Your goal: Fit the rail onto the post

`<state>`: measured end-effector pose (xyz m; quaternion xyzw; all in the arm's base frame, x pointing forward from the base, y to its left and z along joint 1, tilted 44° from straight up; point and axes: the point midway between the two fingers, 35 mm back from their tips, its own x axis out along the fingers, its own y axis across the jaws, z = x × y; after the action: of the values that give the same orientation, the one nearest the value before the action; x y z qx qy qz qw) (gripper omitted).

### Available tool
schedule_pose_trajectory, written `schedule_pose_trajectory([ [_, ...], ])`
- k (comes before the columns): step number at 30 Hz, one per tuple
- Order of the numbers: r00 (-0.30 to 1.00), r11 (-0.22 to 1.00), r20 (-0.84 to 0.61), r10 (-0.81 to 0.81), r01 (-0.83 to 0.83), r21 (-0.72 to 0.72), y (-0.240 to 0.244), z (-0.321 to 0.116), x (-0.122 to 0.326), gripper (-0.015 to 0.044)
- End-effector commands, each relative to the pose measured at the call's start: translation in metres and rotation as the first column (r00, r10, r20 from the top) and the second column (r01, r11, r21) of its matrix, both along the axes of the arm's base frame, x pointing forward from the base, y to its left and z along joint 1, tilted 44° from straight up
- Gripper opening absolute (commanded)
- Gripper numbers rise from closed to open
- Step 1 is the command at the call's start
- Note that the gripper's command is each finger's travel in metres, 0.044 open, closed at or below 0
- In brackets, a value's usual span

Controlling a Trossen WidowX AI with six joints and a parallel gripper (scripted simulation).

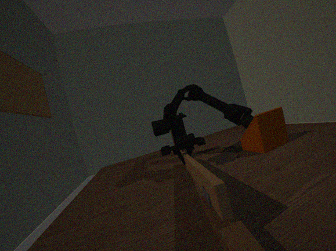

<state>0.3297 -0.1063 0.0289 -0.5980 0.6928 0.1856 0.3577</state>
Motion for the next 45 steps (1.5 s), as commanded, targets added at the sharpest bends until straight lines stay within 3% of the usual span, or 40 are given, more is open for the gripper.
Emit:
schedule_pose_trajectory([
  [1, 1.0, 1.0, -0.001, 0.001, -0.001, -0.005, -0.001, 0.0, 0.0, 0.002],
  [4, 1.0, 1.0, -0.001, 0.001, -0.001, -0.005, -0.001, 0.0, 0.0, 0.0],
  [45, 1.0, 1.0, -0.001, 0.001, -0.001, -0.004, 0.01, 0.01, 0.001, 0.0],
])
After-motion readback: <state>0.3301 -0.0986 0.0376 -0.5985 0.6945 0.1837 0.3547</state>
